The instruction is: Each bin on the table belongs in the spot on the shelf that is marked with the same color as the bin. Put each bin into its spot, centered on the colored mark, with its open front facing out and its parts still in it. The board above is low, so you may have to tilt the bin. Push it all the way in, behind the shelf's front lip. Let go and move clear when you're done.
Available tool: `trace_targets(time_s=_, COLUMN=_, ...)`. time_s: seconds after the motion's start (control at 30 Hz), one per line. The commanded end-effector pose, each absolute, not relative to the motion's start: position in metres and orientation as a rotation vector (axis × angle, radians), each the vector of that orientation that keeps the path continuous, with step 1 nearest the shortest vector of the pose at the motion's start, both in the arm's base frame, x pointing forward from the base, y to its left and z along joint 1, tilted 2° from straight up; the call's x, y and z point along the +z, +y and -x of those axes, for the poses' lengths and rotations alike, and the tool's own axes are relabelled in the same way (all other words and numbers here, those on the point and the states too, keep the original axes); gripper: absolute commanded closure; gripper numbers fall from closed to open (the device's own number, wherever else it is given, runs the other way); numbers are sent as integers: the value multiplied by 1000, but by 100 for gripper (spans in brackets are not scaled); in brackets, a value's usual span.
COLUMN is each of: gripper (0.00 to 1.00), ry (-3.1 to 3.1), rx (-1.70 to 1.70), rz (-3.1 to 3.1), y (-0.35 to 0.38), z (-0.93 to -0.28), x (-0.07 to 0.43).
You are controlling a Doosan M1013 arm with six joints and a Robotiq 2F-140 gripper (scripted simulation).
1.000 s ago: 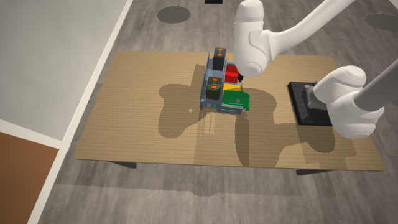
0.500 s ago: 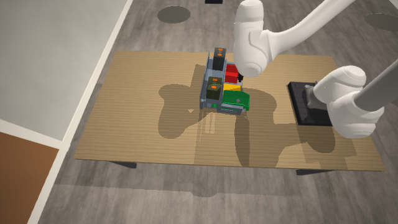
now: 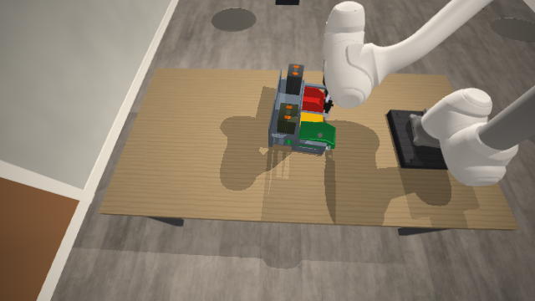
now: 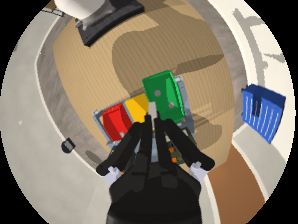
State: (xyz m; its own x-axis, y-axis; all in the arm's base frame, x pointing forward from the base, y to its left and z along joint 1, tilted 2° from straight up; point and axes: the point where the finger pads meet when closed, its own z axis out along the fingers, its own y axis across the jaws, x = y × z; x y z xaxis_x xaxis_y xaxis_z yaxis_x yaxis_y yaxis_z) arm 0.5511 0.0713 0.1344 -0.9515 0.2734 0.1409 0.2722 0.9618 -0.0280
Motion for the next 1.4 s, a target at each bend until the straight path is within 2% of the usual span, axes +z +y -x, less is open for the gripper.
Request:
trace_targets(time_s=0.0, gripper=90, ry=-2943, rx=40, rz=663, y=77, z=-539, x=134)
trace_targets(time_s=0.93, gripper=90, ry=-2239, rx=38, rz=2164, y=110, z=-450, x=119)
trace_targets(time_s=1.37, gripper=90, ry=-2184, rx=34, rz=2224, y=111, z=-445, x=118)
